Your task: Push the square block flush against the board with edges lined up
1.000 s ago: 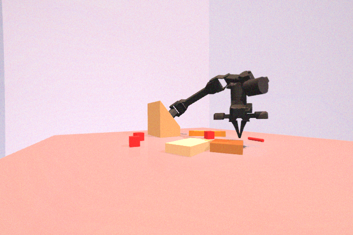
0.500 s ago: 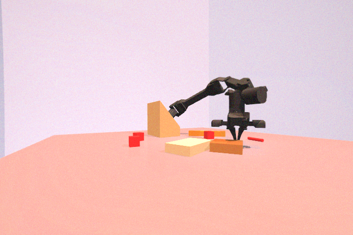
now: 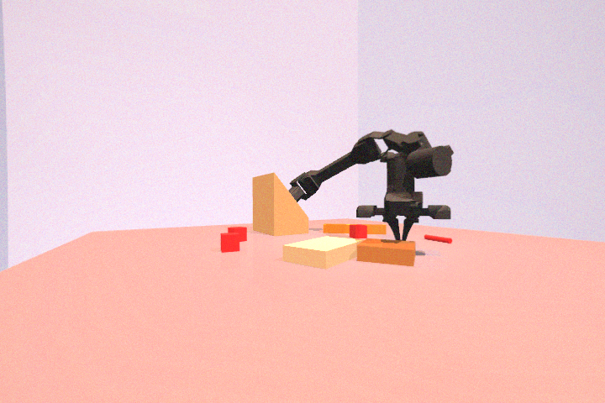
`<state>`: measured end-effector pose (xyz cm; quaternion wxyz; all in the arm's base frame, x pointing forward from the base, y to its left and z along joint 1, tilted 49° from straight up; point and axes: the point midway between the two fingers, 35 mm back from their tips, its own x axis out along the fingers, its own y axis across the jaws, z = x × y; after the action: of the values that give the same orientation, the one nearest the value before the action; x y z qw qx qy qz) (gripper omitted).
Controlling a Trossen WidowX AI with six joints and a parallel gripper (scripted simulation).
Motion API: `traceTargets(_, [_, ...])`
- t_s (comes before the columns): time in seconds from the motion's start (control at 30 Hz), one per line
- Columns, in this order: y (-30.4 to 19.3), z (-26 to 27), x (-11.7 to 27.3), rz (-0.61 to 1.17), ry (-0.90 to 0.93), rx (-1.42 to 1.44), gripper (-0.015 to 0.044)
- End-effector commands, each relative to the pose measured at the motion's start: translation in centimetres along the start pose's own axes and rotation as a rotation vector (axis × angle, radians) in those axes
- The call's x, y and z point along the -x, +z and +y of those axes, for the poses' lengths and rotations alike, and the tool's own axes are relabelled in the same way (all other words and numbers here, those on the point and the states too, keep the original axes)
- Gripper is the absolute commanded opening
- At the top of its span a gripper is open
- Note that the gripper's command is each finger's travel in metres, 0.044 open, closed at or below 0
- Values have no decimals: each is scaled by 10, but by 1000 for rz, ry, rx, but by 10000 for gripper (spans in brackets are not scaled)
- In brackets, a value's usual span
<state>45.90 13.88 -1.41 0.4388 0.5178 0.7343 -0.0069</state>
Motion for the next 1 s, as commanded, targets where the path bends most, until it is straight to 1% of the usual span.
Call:
traceTargets(0.0, [8, -5, 0, -3, -3, -3, 0])
traceTargets(0.63, [34, -22, 0, -4, -4, -3, 0])
traceTargets(0.97, [23, -20, 0, -4, -4, -3, 0])
